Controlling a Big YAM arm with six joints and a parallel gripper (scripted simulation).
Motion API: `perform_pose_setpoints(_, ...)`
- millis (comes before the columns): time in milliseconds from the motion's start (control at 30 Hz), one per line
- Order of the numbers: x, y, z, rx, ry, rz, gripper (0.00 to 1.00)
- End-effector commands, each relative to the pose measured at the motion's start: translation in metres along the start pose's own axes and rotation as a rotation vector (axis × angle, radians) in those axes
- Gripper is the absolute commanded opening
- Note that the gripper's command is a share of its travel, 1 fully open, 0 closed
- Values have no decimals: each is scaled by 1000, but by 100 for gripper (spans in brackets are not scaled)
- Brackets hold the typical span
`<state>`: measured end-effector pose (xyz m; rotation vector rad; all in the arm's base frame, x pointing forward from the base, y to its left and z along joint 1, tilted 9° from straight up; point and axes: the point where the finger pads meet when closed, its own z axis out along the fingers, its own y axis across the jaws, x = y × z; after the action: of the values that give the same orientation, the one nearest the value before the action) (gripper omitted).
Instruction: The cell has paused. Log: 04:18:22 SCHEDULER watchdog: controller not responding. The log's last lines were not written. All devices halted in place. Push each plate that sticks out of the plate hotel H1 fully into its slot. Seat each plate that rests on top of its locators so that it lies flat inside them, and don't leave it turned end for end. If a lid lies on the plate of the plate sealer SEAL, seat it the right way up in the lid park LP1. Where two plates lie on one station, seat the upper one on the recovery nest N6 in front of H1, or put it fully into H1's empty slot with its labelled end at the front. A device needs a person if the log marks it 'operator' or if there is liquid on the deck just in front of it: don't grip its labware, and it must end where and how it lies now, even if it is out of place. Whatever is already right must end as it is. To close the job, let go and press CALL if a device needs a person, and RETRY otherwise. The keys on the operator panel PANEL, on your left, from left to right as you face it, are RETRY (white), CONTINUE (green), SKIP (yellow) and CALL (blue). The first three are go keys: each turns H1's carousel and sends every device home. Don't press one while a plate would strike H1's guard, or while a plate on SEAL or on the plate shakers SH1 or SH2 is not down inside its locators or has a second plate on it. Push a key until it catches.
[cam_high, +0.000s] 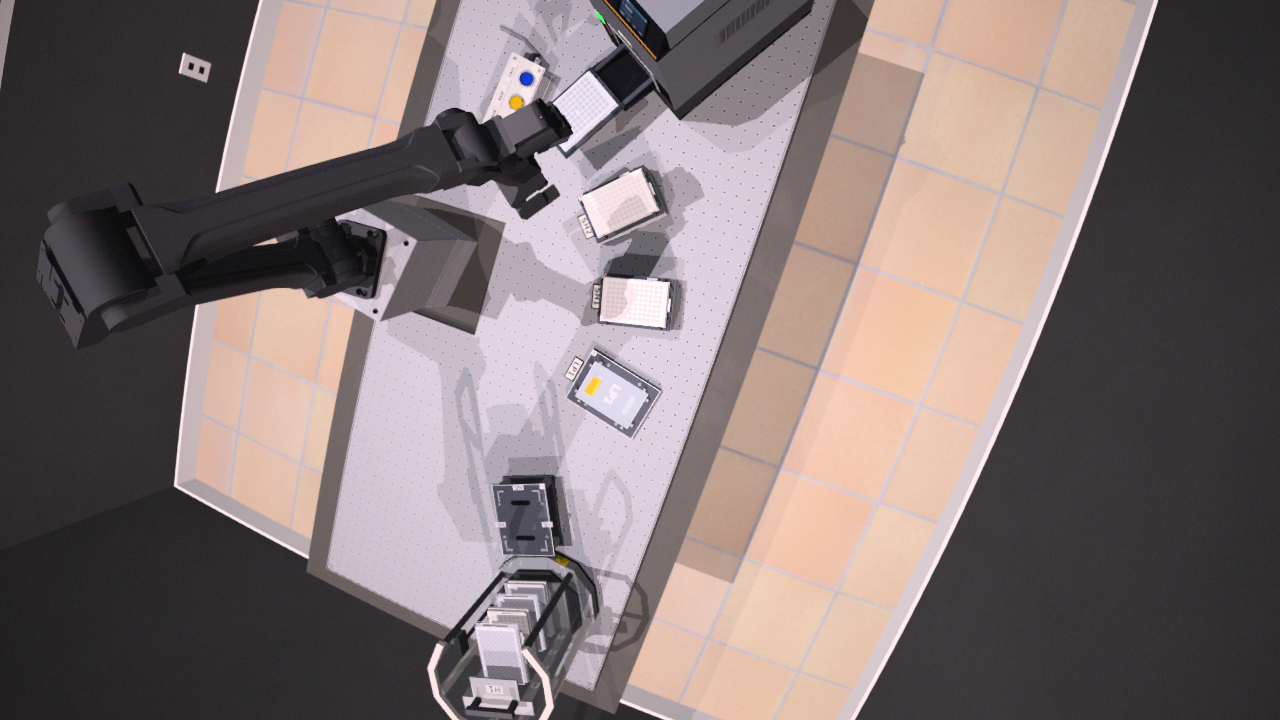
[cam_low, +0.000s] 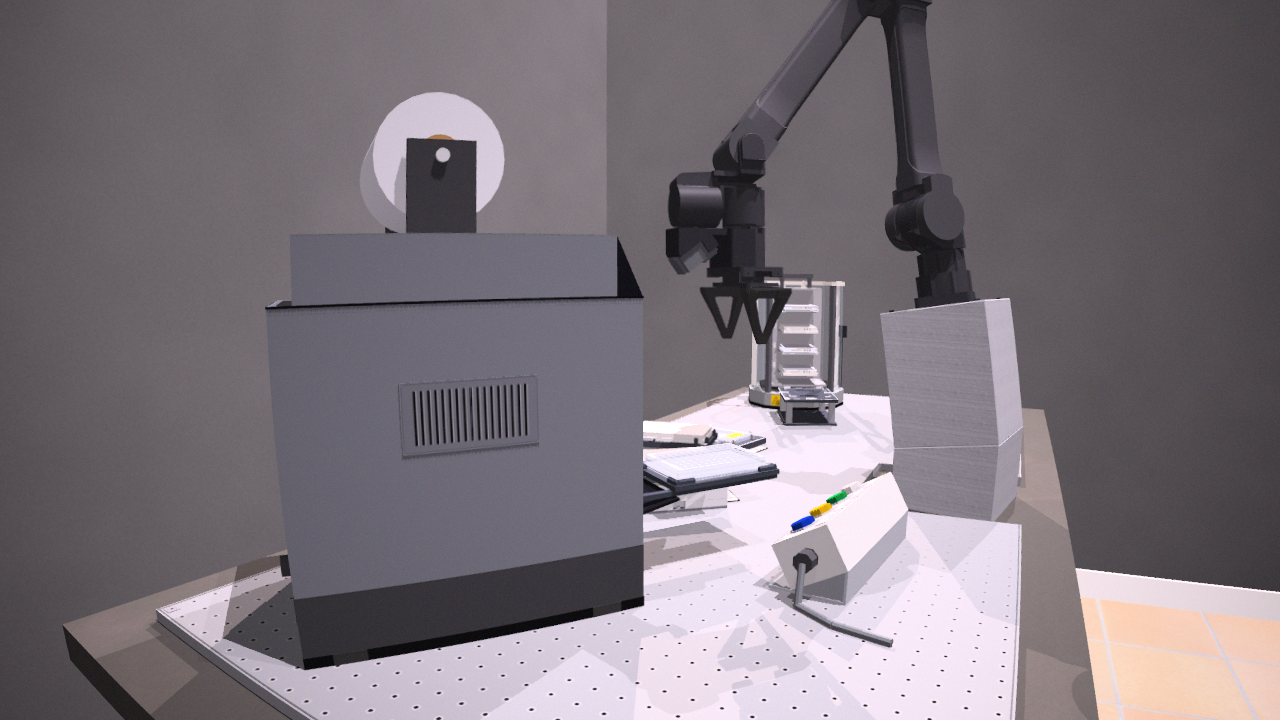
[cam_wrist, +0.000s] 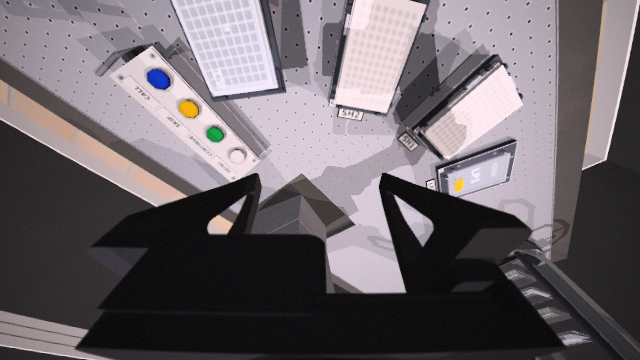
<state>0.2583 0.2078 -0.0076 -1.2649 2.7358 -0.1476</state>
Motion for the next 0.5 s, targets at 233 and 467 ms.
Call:
perform_pose_setpoints(233, 0, 30, -1, 8, -16, 27, 100)
perform_pose_setpoints(467, 1, 52, -5, 6, -31, -4, 100)
